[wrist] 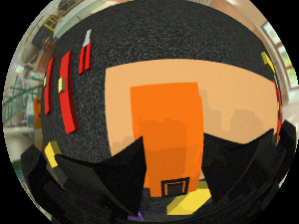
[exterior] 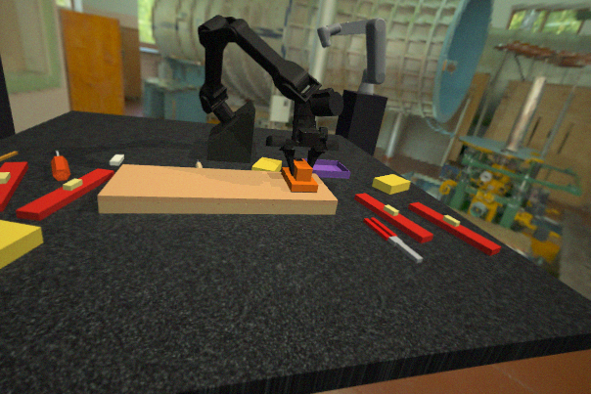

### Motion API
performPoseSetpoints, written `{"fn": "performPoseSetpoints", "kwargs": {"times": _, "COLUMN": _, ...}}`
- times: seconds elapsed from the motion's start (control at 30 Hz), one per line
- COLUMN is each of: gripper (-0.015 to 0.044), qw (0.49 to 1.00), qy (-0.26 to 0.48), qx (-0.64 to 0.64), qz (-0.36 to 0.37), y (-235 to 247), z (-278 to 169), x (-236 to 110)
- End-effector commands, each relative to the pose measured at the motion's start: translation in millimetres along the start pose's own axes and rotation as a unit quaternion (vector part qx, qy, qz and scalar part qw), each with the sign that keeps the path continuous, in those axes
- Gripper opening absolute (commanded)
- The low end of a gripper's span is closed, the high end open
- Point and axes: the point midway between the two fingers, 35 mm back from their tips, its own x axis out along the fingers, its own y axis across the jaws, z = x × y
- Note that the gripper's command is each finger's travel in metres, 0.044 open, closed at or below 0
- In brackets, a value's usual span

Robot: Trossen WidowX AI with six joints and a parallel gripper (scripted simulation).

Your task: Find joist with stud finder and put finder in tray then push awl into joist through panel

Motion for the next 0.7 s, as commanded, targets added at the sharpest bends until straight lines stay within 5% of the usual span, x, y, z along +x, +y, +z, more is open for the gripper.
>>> {"fn": "performPoseSetpoints", "kwargs": {"times": 0.0, "gripper": 0.0, "qw": 1.0, "qy": 0.001, "qx": 0.002, "qz": -0.003, "y": -17, "z": 1, "x": 1}}
{"fn": "performPoseSetpoints", "kwargs": {"times": 0.67, "gripper": 0.0, "qw": 1.0, "qy": 0.001, "qx": 0.001, "qz": -0.005, "y": -82, "z": 1, "x": 2}}
